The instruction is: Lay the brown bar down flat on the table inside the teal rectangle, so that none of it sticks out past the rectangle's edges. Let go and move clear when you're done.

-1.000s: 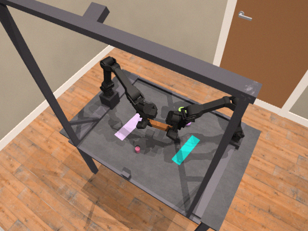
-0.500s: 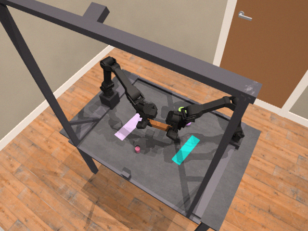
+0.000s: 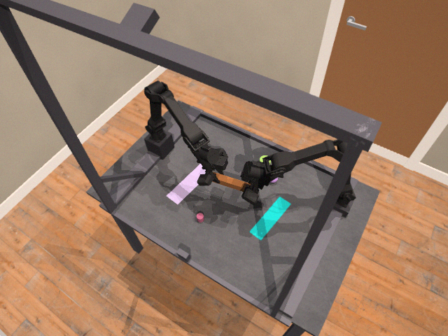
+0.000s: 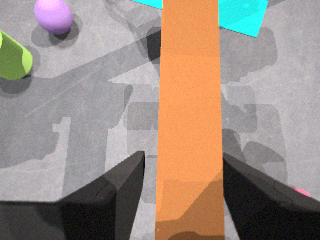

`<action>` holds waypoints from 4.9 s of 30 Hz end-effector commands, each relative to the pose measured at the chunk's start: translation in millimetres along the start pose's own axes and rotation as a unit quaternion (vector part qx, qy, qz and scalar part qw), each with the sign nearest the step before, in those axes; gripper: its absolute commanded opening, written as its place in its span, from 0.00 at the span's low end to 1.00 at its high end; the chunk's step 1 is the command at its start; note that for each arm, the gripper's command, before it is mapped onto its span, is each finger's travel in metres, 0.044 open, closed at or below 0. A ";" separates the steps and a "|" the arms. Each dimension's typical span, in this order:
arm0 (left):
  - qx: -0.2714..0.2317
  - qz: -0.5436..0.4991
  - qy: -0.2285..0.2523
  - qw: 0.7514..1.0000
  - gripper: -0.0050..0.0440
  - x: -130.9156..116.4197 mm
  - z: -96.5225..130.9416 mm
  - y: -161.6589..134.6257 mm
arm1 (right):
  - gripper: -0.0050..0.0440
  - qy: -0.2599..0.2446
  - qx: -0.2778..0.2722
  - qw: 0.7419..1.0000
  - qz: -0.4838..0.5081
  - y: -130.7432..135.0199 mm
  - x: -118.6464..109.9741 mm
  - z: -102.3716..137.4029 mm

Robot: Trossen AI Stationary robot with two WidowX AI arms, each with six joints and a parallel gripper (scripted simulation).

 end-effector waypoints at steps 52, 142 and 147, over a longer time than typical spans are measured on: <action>0.078 0.024 -0.316 0.945 0.53 -66.1 80.1 -19.3 | 0.34 0.042 0.264 0.846 0.462 -48.3 -78.0 -26.2; 0.093 0.036 -0.383 0.918 0.53 -76.9 84.0 -23.5 | 0.62 0.036 0.284 0.812 0.508 -114.9 -137.1 -0.5; 0.093 0.036 -0.383 0.918 0.53 -76.9 84.0 -23.5 | 0.62 0.042 0.285 0.813 0.507 -115.5 -140.4 -2.5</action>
Point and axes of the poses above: on each arm, the point midway between the two fingers, 35 mm back from their tips, its own z axis back along the fingers, its own y axis across the jaws, x = y × z, the point moved 2 cm from there along z, back along the fingers, and after that the axes turned 10 degrees about -z, right-handed, at the moved point
